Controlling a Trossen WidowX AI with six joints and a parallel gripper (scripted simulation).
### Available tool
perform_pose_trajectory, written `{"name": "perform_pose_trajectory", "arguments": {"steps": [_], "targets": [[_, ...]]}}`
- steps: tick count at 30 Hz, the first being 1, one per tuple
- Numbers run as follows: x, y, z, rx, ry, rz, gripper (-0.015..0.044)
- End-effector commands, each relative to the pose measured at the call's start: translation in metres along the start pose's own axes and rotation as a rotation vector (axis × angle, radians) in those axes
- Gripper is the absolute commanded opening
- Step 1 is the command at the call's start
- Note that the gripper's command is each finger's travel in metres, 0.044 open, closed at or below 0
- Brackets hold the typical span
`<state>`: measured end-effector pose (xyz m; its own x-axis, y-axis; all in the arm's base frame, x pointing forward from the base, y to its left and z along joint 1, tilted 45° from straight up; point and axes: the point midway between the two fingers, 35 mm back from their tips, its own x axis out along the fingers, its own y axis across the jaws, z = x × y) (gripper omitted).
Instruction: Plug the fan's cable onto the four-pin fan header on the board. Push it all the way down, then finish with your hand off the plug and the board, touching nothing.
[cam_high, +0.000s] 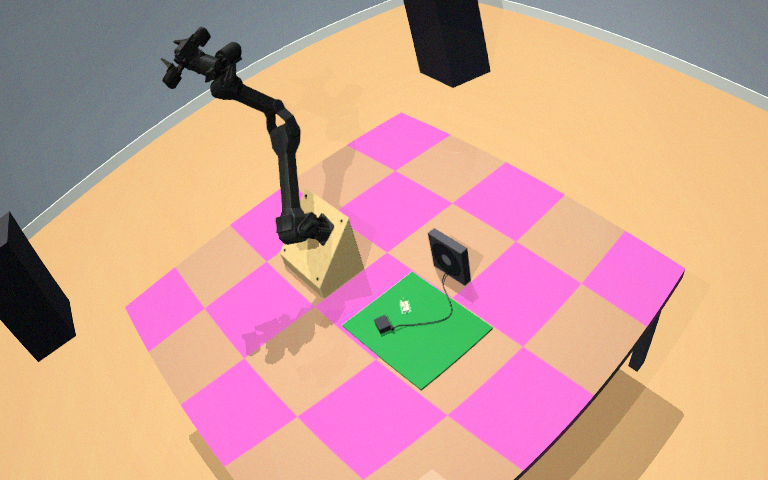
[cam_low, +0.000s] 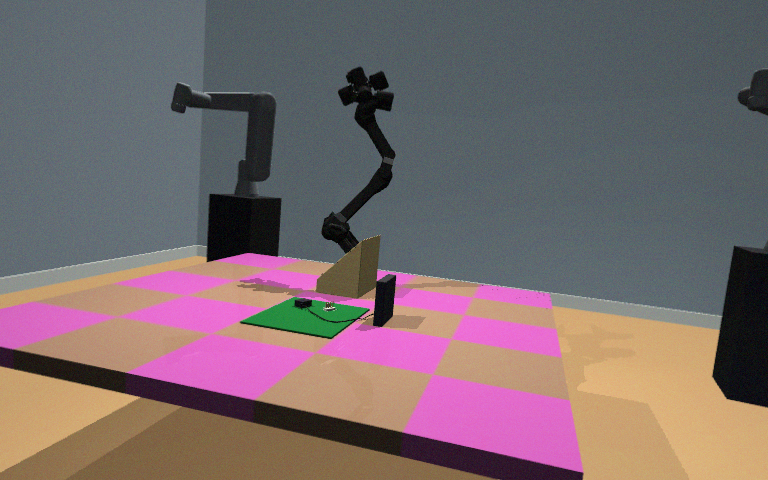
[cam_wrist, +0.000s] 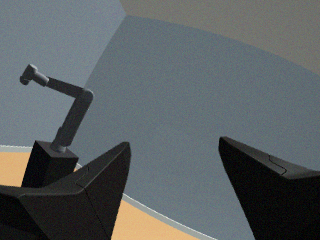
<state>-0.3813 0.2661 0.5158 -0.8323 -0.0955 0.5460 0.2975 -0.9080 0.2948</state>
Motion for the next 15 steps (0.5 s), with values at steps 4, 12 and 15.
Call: {"name": "perform_pose_trajectory", "arguments": {"steps": [4,12,15], "targets": [[0.000,0.000,0.000,0.000,0.000,0.000,0.0398],[0.010,0.083,0.030,0.035,-0.071,0.165,0.0210],[0.008,0.114,0.046,0.036,-0.119,0.226,0.0210]]}}
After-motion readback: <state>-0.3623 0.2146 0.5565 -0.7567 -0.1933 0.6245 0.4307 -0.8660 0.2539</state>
